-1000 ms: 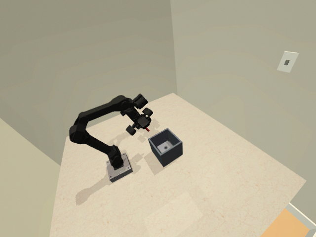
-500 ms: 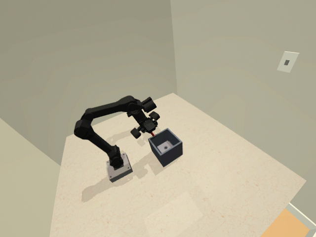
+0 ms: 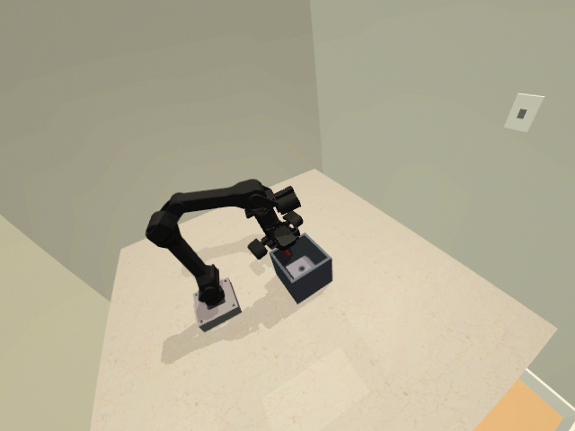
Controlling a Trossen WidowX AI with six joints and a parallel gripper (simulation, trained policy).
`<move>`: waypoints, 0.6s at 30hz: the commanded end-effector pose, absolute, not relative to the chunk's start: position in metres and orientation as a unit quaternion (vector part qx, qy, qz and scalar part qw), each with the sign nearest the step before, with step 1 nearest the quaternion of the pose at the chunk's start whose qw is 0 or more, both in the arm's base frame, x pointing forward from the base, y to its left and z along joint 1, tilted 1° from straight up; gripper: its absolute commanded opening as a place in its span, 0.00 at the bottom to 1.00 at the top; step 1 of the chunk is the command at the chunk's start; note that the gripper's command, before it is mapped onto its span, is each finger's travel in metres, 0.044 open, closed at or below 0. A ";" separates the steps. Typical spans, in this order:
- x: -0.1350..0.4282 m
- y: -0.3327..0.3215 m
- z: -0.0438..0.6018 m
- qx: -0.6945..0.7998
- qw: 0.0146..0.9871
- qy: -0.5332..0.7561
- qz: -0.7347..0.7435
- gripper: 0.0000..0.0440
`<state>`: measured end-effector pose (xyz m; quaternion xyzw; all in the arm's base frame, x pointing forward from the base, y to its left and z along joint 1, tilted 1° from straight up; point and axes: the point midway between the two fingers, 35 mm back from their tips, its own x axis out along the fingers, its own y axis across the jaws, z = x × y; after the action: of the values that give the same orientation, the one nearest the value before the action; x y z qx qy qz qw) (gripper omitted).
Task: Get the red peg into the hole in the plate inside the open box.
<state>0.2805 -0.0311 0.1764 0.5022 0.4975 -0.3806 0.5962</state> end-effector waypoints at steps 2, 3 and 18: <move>0.288 -0.040 0.166 0.500 0.591 0.505 -0.382 0.00; 0.289 -0.041 0.163 0.500 0.589 0.507 -0.383 0.00; 0.307 -0.052 0.121 0.494 0.576 0.534 -0.374 0.00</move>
<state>0.3057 -0.0527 0.1326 0.4956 0.5223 -0.3784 0.5818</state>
